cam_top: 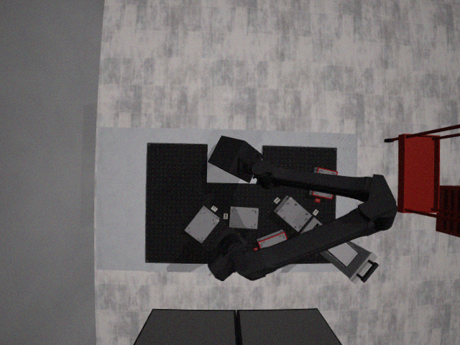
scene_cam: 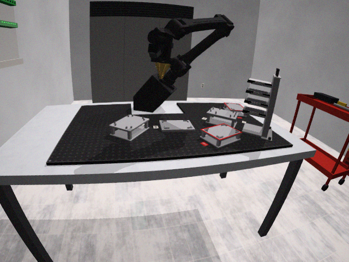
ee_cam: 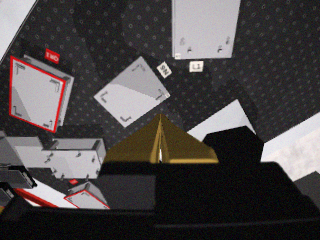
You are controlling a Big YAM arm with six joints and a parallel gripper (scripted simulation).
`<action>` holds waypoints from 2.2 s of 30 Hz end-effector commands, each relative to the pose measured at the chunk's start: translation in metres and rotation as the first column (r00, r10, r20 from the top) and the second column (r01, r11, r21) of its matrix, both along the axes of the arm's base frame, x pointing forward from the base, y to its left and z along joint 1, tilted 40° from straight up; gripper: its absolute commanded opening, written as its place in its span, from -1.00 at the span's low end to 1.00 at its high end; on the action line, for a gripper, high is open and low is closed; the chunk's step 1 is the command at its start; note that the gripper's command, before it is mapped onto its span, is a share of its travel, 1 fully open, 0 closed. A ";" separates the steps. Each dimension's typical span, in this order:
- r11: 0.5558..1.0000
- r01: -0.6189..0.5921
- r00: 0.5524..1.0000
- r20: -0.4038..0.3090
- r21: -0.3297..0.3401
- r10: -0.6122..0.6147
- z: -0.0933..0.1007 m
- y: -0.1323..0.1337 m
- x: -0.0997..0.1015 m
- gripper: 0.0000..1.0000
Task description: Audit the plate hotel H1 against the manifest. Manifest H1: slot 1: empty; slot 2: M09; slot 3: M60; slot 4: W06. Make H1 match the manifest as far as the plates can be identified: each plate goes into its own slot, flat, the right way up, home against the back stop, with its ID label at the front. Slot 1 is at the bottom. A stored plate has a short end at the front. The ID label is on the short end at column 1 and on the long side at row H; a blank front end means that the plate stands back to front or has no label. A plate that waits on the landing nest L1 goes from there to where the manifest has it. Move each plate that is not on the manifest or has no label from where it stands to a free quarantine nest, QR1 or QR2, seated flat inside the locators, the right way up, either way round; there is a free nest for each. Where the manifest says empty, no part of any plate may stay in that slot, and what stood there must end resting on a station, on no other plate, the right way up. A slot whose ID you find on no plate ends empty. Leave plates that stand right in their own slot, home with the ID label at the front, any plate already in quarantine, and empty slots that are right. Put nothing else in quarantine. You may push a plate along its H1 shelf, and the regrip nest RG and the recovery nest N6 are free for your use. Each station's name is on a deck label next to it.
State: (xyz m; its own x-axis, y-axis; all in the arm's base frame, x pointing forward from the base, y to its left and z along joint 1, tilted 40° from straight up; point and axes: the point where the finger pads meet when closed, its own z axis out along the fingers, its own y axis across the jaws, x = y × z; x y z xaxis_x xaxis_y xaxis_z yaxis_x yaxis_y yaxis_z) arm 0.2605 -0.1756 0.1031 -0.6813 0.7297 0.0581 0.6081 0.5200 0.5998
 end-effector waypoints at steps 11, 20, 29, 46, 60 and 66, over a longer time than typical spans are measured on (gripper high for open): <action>0.947 -0.298 0.939 0.139 -0.123 0.313 0.016 0.039 0.003 -1.00; 0.881 -0.431 0.863 0.198 -0.194 0.466 0.023 0.061 0.003 -1.00; 0.810 -0.499 0.781 0.244 -0.308 0.575 0.049 0.061 0.009 -1.00; 0.808 -0.511 0.776 0.247 -0.293 0.581 0.085 0.098 0.012 -1.00; 0.785 -0.512 0.704 0.355 -0.349 0.616 0.092 0.136 0.004 -1.00; 0.778 -0.495 0.656 0.421 -0.387 0.626 0.104 0.153 0.003 -1.00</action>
